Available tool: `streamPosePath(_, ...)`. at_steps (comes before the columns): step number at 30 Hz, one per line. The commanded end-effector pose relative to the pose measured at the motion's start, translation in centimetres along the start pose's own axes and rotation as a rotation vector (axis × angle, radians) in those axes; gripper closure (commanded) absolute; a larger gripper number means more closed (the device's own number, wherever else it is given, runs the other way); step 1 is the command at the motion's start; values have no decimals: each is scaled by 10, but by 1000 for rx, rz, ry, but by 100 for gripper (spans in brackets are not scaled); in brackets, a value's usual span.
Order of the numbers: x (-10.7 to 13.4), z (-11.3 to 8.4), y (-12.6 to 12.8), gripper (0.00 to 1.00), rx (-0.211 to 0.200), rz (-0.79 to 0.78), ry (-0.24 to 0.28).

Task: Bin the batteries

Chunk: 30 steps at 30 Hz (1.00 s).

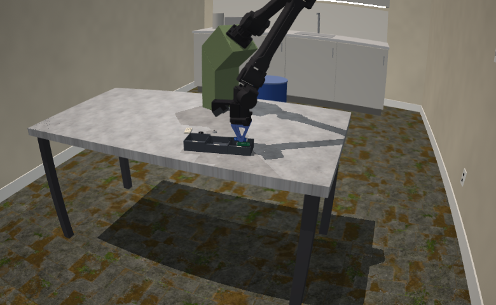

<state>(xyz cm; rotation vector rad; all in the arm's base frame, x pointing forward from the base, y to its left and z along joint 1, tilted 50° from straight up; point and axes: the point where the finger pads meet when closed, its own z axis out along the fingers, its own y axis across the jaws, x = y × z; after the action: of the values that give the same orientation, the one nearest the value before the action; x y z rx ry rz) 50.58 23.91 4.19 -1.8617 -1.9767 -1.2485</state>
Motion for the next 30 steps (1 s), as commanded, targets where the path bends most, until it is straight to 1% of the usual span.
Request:
streamPosePath(1,1,7,-8,91,22,12,-5)
streamPosePath(7,4,5,-5,91,18,7,-3)
streamPosePath(8,1,-3,3,72,-7,2,-2)
streamPosePath(23,2,-3,4,72,-7,1,-2)
streamPosePath(24,13,-3,3,72,0,-1,5)
streamPosePath(25,14,-3,3,72,-1,-3,6)
streamPosePath(26,2,-16,6,72,-11,-3,-4)
streamPosePath(27,-1,-22,7,72,-16,1,-7)
streamPosePath(30,-1,-37,7,72,-16,1,-7)
